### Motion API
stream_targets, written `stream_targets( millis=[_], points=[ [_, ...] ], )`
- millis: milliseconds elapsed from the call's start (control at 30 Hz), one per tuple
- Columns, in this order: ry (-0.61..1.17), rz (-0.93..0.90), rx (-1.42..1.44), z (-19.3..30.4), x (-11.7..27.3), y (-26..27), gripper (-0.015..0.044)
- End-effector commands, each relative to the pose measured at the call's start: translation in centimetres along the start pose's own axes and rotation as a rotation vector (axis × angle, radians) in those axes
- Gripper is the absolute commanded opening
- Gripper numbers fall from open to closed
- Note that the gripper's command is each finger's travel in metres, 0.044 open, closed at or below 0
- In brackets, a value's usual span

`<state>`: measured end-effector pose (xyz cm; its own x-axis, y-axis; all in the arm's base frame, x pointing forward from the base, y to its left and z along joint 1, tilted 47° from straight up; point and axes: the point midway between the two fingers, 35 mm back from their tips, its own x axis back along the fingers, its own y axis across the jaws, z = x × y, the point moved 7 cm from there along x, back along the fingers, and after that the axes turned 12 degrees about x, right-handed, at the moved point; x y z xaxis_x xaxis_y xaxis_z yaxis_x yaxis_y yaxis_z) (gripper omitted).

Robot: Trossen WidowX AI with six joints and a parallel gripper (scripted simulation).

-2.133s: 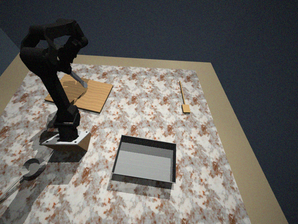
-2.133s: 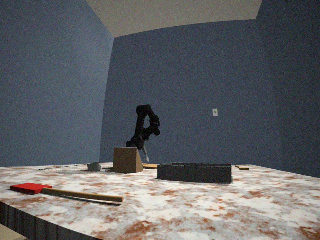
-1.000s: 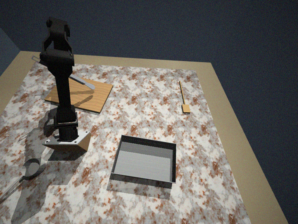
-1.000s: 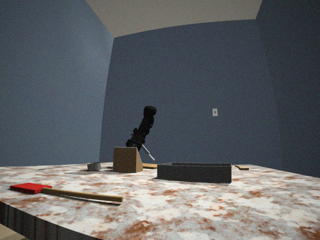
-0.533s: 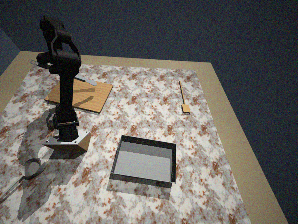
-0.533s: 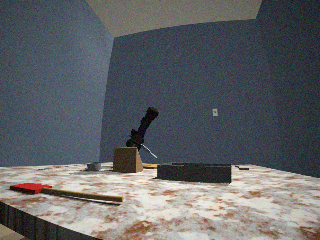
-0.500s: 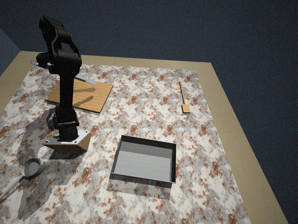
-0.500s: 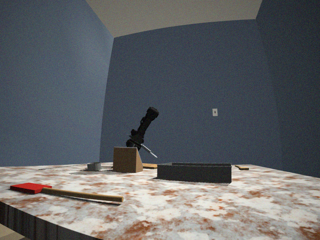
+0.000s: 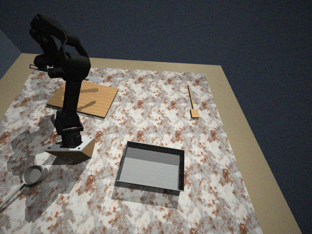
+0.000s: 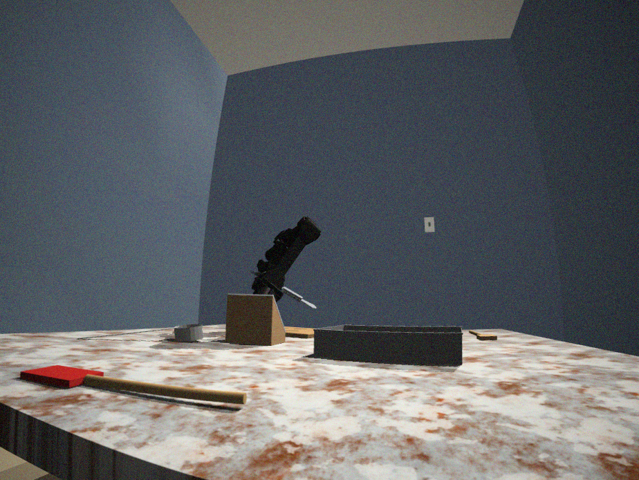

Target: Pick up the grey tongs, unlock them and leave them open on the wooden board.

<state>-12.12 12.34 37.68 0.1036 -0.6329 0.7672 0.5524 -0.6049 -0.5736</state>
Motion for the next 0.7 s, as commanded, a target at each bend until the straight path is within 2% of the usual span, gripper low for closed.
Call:
stream_targets(
  millis=[0, 233, 667],
  points=[
    [0.04, 0.035, -0.005, -0.45, 0.25, -0.26, -0.015],
    [0.1, 0.1, -0.014, -1.18, 0.75, -0.61, -0.015],
    [0.1, 0.099, -0.015, -1.28, 0.26, -0.74, -0.015]
  ],
)
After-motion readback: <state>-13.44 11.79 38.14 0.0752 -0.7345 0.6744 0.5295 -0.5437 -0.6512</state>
